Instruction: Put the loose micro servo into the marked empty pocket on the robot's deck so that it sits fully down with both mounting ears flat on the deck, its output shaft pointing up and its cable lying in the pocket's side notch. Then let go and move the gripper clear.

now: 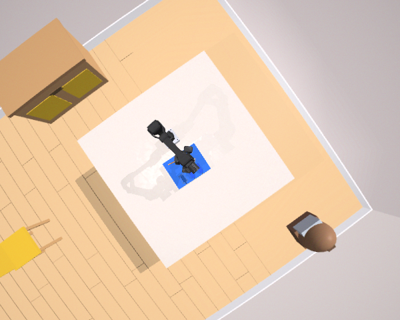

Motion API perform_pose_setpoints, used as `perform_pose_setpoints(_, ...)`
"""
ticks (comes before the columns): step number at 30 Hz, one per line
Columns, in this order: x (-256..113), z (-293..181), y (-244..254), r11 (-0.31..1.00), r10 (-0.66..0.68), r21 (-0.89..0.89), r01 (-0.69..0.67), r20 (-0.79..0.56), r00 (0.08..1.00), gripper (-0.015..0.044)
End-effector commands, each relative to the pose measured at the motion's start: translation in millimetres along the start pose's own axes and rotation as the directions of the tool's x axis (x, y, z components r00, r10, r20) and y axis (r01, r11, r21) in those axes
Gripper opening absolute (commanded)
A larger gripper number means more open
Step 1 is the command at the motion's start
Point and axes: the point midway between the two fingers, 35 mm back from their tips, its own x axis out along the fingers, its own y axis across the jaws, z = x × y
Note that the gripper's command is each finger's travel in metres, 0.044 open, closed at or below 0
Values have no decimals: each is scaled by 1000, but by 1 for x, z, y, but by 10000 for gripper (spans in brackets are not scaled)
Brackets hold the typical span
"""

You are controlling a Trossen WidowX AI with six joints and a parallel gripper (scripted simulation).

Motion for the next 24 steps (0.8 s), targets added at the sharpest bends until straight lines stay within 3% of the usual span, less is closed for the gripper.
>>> perform_pose_setpoints(1,9,2,-1,1000,-5,1,5,14,1000,440)
perform_pose_setpoints(7,16,3,-1,1000,-5,1,5,14,1000,440)
perform_pose_setpoints(19,16,3,-1,1000,-5,1,5,14,1000,125)
perform_pose_setpoints(24,16,3,-1,1000,-5,1,5,14,1000,92)
